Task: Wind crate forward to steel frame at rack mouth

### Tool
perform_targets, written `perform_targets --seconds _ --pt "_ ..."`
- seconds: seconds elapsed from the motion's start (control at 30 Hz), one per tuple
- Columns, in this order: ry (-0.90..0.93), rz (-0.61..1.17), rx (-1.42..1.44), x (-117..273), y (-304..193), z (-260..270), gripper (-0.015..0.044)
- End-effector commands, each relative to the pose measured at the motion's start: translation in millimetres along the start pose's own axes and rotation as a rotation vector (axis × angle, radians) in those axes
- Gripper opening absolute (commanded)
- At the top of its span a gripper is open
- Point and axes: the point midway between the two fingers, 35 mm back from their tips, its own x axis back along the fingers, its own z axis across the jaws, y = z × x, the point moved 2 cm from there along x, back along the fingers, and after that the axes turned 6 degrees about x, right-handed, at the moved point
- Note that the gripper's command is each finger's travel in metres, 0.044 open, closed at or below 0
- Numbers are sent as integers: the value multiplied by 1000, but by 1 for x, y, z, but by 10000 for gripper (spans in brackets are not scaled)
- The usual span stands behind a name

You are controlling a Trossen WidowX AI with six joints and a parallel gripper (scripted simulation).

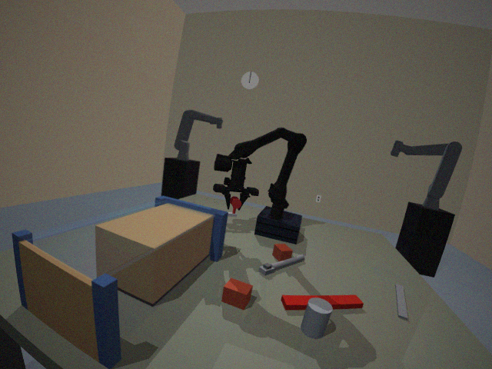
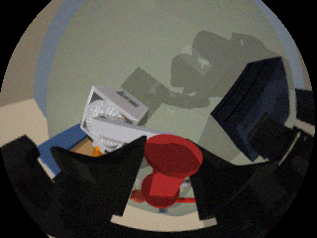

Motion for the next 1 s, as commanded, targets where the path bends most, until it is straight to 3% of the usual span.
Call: perform_targets --seconds 0.0,0.17,0.33,0.57,0.83,0.97 --pt "-2 -7 -1 0 1 0 315" --pt "-2 -7 -1 0 1 0 440" --pt "-2 -7 -1 6 1 0 440" --pt "-1 -3 -1 63 -2 0 440" --pt "-1 -3 -1 65 -2 -1 440" --pt "-1 -4 -5 89 -4 -11 440"
